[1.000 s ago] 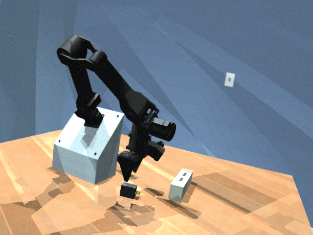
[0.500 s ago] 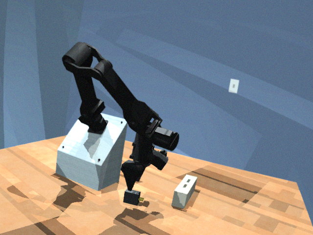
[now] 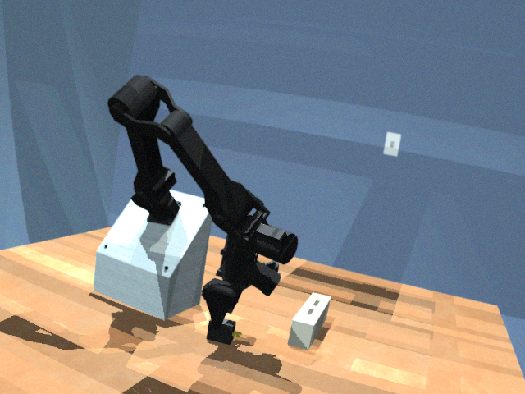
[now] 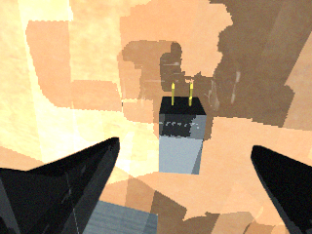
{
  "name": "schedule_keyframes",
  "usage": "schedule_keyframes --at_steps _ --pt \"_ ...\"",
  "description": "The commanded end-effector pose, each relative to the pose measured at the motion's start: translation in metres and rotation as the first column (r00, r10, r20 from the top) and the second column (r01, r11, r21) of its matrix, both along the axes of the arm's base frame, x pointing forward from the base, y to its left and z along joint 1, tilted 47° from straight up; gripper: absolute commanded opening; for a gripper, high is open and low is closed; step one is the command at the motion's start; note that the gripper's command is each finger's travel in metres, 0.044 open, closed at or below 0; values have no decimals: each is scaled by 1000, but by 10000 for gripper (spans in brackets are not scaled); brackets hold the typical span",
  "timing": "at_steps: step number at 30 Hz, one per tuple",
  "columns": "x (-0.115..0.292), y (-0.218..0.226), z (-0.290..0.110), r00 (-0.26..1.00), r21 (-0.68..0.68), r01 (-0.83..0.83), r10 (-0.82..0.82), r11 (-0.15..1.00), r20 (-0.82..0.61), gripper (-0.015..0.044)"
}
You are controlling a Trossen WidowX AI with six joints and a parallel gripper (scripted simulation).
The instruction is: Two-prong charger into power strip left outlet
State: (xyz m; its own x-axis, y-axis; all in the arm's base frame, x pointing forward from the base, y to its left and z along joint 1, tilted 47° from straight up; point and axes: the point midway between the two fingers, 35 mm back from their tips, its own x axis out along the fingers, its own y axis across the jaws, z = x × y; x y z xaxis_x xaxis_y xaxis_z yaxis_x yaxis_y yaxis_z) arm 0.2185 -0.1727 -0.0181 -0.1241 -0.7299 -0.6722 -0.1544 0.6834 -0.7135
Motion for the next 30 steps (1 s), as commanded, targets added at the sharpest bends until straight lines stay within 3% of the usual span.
schedule_keyframes --at_steps 1,22,30 --pt "-2 -4 -6 1000 4 -1 1 1000 -14 440" --pt "-6 -25 -25 1000 0 -2 2 1000 -15 440" --pt "-5 -25 -22 1000 -8 2 -2 1000 -6 230"
